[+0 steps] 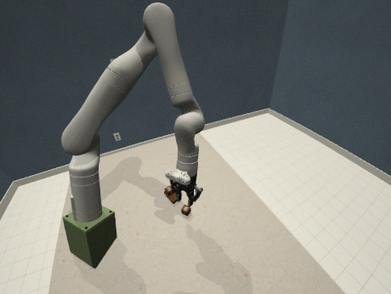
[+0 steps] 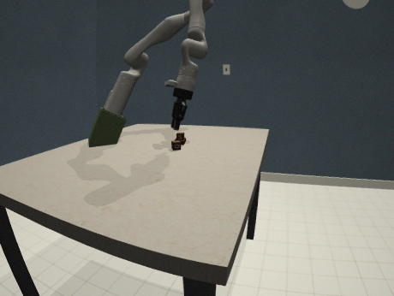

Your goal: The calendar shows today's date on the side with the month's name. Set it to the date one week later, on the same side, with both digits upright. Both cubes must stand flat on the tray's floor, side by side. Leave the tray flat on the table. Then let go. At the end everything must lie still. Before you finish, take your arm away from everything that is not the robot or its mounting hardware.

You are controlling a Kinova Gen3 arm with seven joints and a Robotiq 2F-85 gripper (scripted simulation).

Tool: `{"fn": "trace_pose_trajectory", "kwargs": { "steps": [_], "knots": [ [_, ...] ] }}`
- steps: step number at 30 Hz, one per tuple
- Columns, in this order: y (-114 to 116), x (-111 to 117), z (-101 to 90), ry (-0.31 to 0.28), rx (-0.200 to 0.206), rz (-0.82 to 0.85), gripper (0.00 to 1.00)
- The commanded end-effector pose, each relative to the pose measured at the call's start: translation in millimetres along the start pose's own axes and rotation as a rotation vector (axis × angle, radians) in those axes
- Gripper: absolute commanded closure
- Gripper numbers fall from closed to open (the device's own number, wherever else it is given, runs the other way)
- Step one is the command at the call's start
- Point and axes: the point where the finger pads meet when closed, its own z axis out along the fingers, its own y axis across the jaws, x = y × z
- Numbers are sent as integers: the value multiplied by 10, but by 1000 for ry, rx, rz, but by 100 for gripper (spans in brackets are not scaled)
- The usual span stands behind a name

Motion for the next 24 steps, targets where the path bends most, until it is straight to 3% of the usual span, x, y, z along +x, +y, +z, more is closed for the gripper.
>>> {"fn": "trace_pose_trajectory", "kwargs": {
  "steps": [1,24],
  "knots": [
    [14,-35,-6,2,2,-11,52],
    [28,-53,13,37,-8,-12,52]
  ]
}}
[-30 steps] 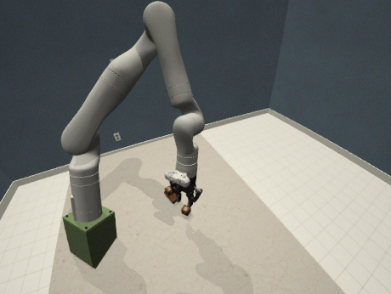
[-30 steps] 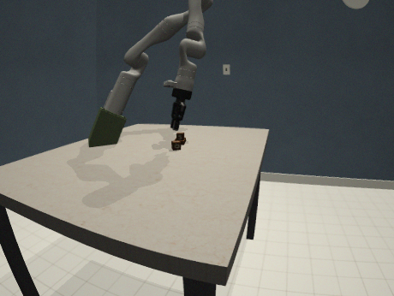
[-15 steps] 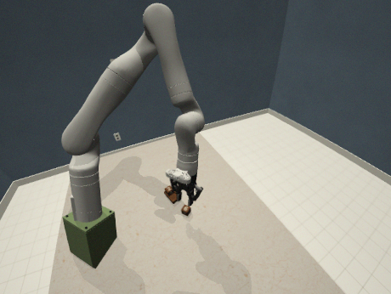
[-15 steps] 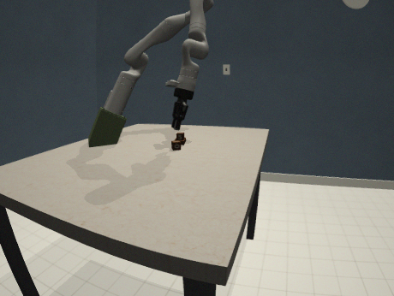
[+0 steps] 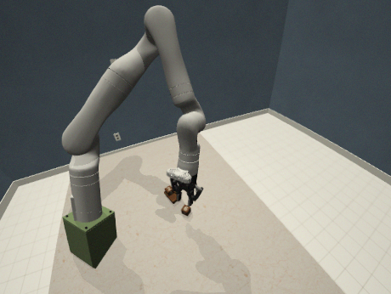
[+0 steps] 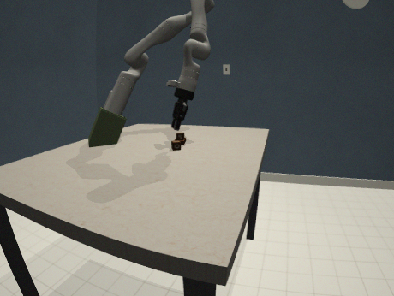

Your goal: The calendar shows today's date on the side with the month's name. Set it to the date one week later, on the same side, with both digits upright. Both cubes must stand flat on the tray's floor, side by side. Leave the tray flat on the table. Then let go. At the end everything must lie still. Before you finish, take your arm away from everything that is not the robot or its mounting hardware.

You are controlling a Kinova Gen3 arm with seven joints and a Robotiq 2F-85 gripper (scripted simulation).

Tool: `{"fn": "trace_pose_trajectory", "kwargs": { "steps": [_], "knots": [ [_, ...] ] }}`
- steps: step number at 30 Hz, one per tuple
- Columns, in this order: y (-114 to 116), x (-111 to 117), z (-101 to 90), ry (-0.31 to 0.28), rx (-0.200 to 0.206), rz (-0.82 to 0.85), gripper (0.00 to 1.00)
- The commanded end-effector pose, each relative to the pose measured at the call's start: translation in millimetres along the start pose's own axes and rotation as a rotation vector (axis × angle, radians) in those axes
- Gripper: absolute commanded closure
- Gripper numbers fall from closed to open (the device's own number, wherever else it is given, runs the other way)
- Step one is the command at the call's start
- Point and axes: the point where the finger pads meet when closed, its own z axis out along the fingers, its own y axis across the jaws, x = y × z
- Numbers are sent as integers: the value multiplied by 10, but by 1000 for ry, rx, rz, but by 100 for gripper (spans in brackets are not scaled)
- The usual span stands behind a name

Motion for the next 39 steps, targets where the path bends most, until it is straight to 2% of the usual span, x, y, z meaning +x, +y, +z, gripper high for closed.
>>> {"fn": "trace_pose_trajectory", "kwargs": {
  "steps": [1,10,22,39],
  "knots": [
    [15,-36,16,15,-4,-10,52],
    [29,-52,38,111,-13,-11,52],
    [7,-47,7,214,3,-8,52],
    [2,-50,2,255,6,-8,52]
  ]
}}
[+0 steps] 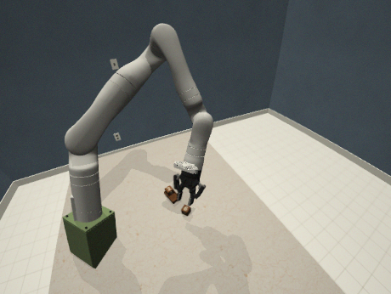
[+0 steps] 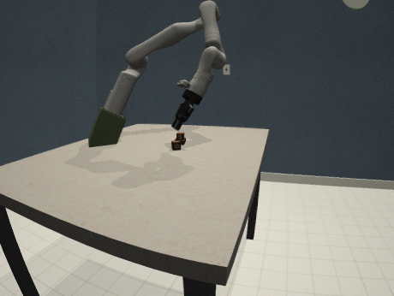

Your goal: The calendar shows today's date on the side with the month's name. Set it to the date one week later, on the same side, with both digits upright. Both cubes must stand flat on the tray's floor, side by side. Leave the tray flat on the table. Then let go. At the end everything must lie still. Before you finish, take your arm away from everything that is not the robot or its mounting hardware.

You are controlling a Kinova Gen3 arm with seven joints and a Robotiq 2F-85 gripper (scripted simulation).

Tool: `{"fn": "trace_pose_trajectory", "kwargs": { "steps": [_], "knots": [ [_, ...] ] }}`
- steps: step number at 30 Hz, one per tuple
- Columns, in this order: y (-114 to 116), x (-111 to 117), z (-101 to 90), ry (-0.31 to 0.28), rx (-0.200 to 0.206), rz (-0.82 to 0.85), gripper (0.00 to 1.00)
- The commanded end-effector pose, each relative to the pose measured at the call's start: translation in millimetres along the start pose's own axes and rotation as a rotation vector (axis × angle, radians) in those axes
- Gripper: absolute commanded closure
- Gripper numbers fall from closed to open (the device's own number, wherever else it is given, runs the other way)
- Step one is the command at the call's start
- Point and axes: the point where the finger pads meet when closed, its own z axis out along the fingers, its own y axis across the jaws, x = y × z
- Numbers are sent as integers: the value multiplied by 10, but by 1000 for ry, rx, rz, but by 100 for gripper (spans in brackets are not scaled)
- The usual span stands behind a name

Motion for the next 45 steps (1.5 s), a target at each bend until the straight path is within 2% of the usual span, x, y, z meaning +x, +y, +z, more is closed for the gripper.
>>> {"fn": "trace_pose_trajectory", "kwargs": {
  "steps": [1,7,9,10,15,19,45],
  "knots": [
    [1,-20,8,16,-2,-5,52],
    [9,-37,26,104,-10,-7,52],
    [9,-37,26,104,-10,-7,52],
    [9,-39,26,122,-10,-7,52],
    [3,-42,15,206,-4,-5,52],
    [-3,-42,4,243,3,-3,52],
    [-4,-50,13,251,5,-2,52]
  ]
}}
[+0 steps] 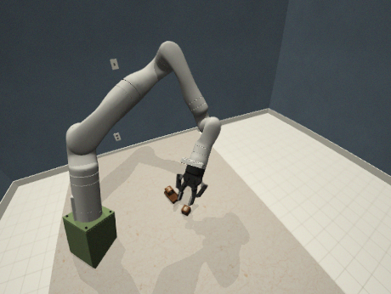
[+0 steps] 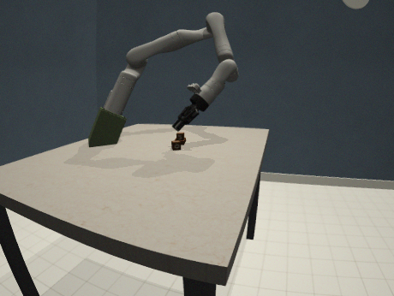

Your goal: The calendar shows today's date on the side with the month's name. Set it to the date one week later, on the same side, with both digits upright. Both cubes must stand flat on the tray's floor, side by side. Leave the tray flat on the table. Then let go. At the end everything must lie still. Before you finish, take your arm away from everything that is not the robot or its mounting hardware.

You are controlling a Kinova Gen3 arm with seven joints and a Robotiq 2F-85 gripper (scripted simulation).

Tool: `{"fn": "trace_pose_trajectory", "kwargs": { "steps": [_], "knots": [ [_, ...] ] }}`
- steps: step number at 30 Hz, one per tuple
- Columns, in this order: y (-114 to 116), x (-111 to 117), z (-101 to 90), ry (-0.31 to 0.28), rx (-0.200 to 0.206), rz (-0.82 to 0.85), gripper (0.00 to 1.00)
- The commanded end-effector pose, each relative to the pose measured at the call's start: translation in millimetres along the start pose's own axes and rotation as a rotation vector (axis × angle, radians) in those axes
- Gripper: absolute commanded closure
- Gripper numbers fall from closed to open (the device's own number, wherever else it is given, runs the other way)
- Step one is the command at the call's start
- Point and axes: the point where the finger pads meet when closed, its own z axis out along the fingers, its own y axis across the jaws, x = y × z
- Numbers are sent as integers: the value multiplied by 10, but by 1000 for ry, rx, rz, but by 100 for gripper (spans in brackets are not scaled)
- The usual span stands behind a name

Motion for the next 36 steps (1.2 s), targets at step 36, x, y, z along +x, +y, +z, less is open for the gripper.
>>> {"fn": "trace_pose_trajectory", "kwargs": {
  "steps": [36],
  "knots": [
    [-3,-347,346,0,0,1,52]
  ]
}}
